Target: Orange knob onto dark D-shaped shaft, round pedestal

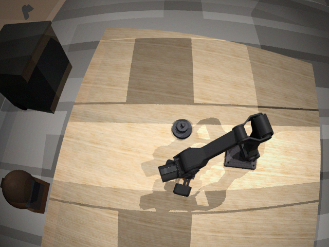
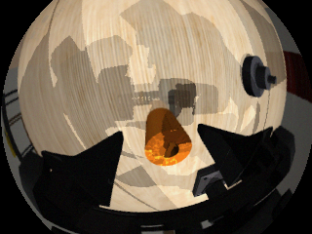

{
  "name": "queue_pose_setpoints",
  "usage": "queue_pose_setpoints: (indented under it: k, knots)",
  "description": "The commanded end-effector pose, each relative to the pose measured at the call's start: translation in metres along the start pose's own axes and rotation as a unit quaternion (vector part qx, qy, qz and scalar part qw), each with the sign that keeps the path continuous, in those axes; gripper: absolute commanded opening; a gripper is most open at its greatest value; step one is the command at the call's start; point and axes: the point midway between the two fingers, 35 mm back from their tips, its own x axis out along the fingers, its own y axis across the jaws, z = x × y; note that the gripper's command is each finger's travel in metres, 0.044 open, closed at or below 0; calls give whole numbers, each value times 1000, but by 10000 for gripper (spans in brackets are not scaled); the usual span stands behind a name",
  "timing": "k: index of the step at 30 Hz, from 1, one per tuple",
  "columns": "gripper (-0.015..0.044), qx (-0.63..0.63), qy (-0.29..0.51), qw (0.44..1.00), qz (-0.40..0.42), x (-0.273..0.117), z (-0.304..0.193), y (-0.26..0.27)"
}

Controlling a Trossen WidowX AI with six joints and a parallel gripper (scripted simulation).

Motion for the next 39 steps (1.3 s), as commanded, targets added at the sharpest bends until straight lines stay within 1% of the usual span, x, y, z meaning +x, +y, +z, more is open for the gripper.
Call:
queue_pose_setpoints:
  k: [1, 11, 21, 27, 30, 32, 39]
  knots:
    - [440, -1, -1, 1000, -1, 6, 0, -1]
    - [440, -1, -1, 1000, -1, 20, -1, -2]
    - [177, -1, -1, 1000, -1, 20, -1, -2]
    - [138, -1, -1, 1000, -1, 20, -1, -2]
    - [59, -1, -1, 1000, -1, 16, 0, -1]
    - [6, -1, -1, 1000, -1, 7, 2, 0]
    - [0, -1, -2, 1000, -1, -30, 7, 3]
